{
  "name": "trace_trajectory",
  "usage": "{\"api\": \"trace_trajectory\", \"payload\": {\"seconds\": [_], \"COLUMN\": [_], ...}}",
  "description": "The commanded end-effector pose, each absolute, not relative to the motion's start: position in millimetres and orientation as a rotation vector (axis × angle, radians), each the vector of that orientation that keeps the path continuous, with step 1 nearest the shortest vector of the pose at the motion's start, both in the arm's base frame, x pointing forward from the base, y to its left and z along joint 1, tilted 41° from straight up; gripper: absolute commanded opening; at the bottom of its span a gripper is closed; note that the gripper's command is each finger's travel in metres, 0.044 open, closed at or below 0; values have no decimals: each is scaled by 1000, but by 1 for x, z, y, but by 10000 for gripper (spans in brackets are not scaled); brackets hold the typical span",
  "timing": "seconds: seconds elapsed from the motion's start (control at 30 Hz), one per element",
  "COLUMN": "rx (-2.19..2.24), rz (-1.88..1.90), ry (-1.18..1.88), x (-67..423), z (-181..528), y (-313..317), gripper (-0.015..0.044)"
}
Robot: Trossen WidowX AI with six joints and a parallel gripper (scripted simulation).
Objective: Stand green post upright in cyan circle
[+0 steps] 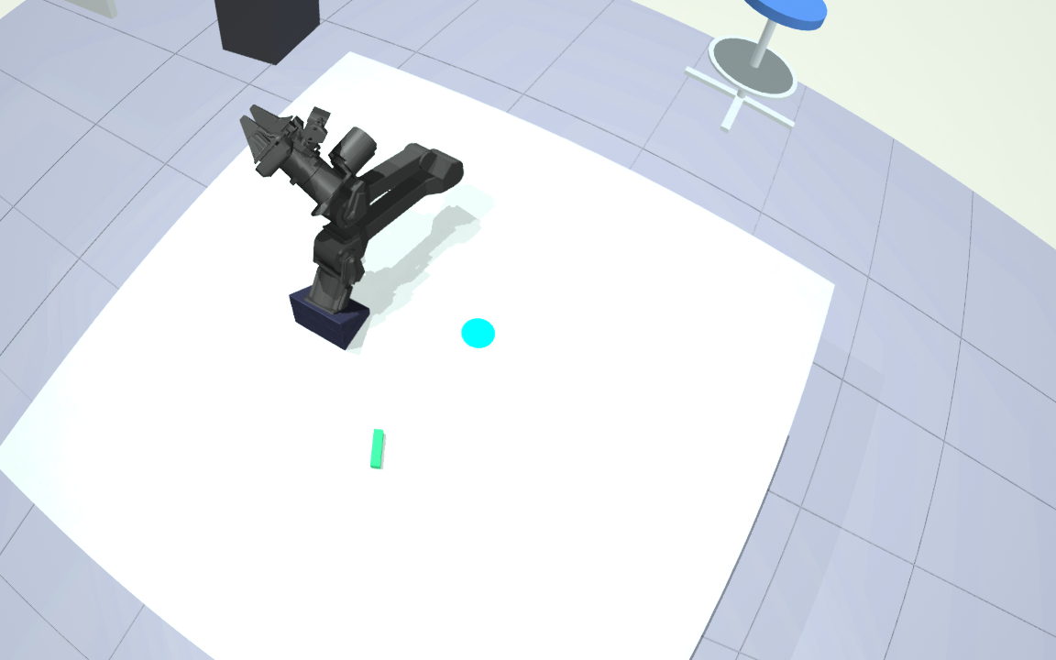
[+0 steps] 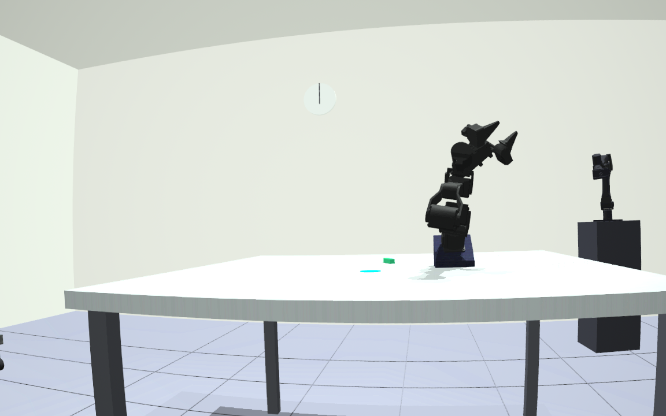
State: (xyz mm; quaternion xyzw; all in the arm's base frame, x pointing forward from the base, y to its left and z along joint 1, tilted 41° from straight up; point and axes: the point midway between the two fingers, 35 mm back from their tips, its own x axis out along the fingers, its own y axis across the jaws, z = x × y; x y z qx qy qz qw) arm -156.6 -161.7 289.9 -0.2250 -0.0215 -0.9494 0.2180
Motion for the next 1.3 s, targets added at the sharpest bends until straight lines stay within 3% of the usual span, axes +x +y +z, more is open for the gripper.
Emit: {"api": "trace_trajectory", "payload": {"seconds": [0.0,0.2,0.47,0.73,0.97,1.27], "rx": [-617,-413,-101,218,503,878], "rz": [-2622,-2392,-2012,-1620,-1284,-885], "ry": [-52,173,455,701,909,1187], "x": [-156,-142,-91,-18,51,129], "z": [290,271,213,136,69,0], "y": [-164,-241,-333,-380,-379,-332], "gripper": [374,232,232,232,232,232]}}
